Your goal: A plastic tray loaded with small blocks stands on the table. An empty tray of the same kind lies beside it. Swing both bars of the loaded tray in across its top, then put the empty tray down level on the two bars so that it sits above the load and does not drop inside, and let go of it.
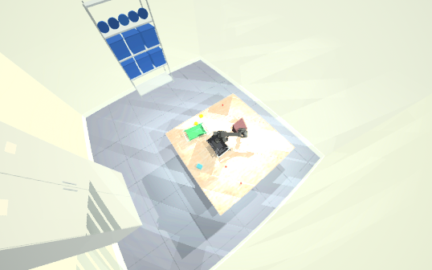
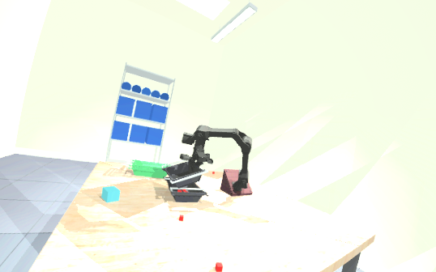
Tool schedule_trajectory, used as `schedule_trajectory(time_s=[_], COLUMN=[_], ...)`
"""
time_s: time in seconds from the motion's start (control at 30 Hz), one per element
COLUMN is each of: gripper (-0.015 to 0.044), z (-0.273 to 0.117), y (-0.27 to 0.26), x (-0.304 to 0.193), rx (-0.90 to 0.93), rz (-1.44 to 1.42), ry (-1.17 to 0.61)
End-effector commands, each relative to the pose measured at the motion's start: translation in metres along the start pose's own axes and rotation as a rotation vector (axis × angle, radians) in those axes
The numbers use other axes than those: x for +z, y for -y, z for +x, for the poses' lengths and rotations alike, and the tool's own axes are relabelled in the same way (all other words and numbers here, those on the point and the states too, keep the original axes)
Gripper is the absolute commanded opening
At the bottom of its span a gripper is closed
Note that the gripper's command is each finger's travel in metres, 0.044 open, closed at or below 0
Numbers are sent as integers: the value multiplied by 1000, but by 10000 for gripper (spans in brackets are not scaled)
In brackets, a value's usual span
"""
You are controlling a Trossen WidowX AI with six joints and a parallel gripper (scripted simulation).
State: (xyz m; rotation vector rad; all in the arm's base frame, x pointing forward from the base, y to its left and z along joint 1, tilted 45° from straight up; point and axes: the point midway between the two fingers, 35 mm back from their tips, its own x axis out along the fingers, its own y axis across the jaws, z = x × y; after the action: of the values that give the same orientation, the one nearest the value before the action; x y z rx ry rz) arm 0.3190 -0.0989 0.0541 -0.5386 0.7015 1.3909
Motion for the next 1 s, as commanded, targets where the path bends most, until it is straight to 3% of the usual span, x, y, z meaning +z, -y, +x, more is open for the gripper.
schedule_trajectory(time_s=[0.0,0.97], gripper=[0,0], z=[5,15], y=[-5,-11], x=[1,4], rx=[18,18], rz=[11,11], ry=[5,6])
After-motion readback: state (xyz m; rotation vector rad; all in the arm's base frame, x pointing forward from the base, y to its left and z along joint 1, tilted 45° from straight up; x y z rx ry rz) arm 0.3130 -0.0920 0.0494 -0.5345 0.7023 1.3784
